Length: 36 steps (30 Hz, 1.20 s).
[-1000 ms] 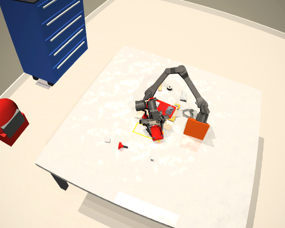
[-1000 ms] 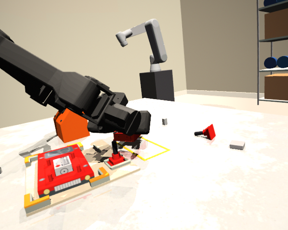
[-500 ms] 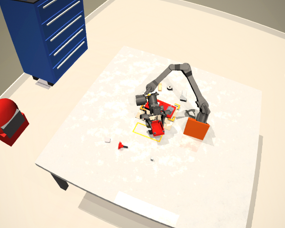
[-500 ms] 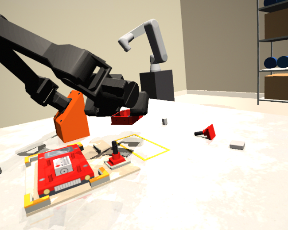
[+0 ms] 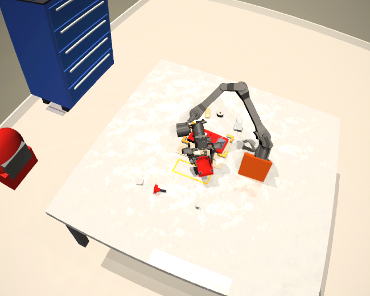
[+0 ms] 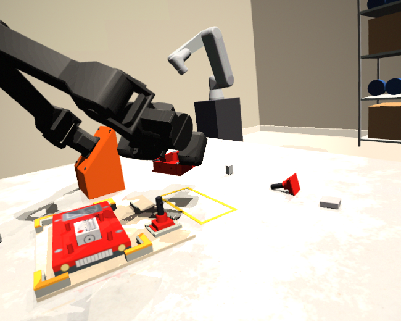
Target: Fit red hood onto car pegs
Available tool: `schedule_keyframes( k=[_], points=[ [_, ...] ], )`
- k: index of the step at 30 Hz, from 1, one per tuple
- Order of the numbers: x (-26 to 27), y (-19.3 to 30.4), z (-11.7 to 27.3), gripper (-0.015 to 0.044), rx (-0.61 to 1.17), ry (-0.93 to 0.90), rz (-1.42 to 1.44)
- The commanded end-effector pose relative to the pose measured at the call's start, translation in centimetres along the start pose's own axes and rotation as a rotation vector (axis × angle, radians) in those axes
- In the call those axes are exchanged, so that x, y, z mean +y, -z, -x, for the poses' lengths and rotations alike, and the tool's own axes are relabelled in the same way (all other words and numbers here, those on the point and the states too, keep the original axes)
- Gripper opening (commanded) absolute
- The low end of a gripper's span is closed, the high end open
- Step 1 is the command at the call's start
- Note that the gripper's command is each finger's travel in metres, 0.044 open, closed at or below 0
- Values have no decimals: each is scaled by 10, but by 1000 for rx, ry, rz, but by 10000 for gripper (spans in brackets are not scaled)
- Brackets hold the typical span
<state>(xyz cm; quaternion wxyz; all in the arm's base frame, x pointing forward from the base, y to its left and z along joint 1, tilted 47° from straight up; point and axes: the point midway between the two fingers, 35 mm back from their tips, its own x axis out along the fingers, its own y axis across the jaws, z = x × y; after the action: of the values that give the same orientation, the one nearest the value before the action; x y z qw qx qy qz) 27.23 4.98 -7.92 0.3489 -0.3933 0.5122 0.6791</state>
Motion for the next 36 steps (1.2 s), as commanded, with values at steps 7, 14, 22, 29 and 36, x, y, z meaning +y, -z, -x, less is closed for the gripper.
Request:
schedule_keyframes(
  k=[7, 14, 22, 29, 36],
  points=[
    [-1, -1, 1, 0, -5, 6, -199],
    [0, 0, 0, 0, -6, 5, -342],
    [0, 0, 0, 0, -6, 5, -506],
    [0, 0, 0, 0, -7, 4, -650],
    [0, 0, 0, 0, -7, 4, -794]
  ],
)
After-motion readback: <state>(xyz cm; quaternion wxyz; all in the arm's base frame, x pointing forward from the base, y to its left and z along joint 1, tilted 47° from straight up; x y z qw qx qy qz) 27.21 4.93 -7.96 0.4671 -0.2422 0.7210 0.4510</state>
